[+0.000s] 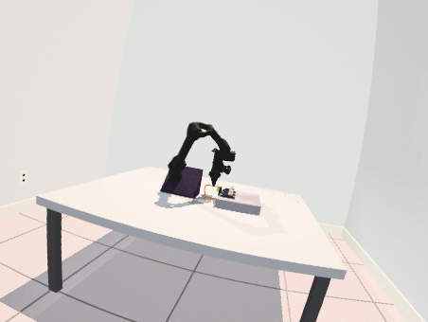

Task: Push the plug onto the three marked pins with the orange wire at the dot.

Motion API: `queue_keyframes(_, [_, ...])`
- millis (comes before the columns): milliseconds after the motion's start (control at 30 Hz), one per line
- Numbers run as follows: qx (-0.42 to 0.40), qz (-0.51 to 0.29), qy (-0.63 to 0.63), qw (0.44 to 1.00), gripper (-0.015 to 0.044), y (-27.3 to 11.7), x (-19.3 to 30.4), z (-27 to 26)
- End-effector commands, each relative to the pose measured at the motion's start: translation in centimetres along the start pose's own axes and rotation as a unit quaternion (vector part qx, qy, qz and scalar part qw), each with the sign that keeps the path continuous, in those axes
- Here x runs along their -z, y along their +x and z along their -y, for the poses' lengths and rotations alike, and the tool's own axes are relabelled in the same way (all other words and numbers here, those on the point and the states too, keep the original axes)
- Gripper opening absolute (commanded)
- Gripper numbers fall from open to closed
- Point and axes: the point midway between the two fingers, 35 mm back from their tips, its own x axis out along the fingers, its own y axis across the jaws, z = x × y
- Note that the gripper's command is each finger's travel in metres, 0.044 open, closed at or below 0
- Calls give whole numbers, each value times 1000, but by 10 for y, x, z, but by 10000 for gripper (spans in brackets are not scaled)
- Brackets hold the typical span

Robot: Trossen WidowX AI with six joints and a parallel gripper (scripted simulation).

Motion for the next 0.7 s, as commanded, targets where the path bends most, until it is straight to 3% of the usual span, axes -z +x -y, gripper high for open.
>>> queue_keyframes(0, [1,2,-2,1000,0,-1,-3,0])
queue_keyframes(667, [1,2,-1,1000,0,-1,-17,0])
